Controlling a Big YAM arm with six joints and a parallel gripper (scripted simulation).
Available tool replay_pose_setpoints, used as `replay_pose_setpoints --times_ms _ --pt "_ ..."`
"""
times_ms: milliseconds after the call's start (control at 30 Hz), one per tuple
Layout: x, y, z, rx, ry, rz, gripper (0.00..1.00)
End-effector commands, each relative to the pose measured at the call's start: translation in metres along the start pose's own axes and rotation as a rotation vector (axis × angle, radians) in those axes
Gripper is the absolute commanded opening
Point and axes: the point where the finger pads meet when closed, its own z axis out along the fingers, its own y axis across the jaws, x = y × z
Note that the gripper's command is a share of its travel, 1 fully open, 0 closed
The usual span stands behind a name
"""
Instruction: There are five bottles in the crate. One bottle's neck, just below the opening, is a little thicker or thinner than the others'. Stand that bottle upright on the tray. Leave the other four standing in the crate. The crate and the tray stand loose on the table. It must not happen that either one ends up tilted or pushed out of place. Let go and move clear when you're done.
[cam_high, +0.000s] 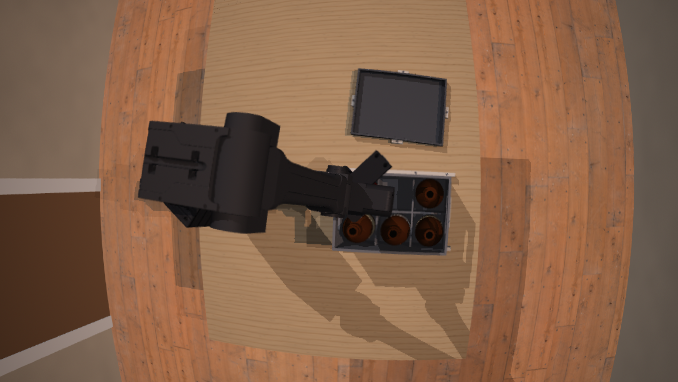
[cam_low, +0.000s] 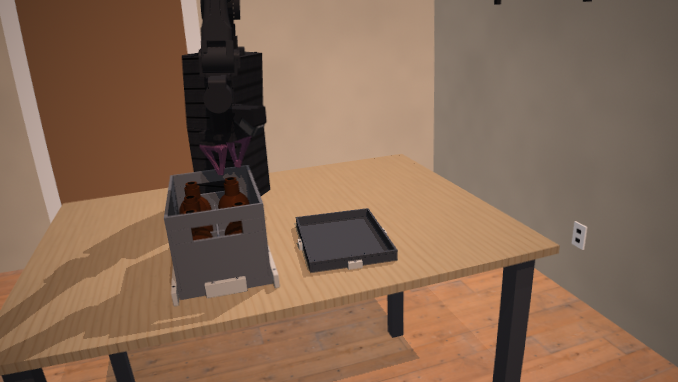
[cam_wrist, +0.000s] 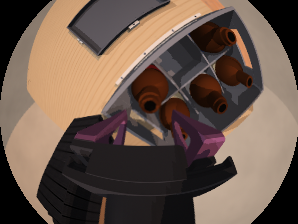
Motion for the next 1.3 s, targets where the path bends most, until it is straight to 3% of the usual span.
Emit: replay_pose_setpoints --times_ms 0,433,467,567,1000,1033,1100,1267 --pt "-0.007 0.0 -0.001 0.015 -0.011 -0.007 0.61" --pt "-0.006 0.0 0.008 0.01 -0.006 -0.004 0.61" --pt "-0.014 -0.007 0.0 0.03 -0.024 -0.006 0.61" --pt "-0.006 0.0 0.011 0.009 -0.006 -0.004 0.61" --pt "-0.006 0.001 0.024 0.008 -0.005 -0.004 0.61" --pt "-0.016 -0.009 0.013 0.036 -0.03 -0.006 0.61" --pt "-0.007 0.0 0.026 0.011 -0.007 -0.004 0.61" --pt "-0.005 0.001 0.033 0.007 -0.004 -0.004 0.61"
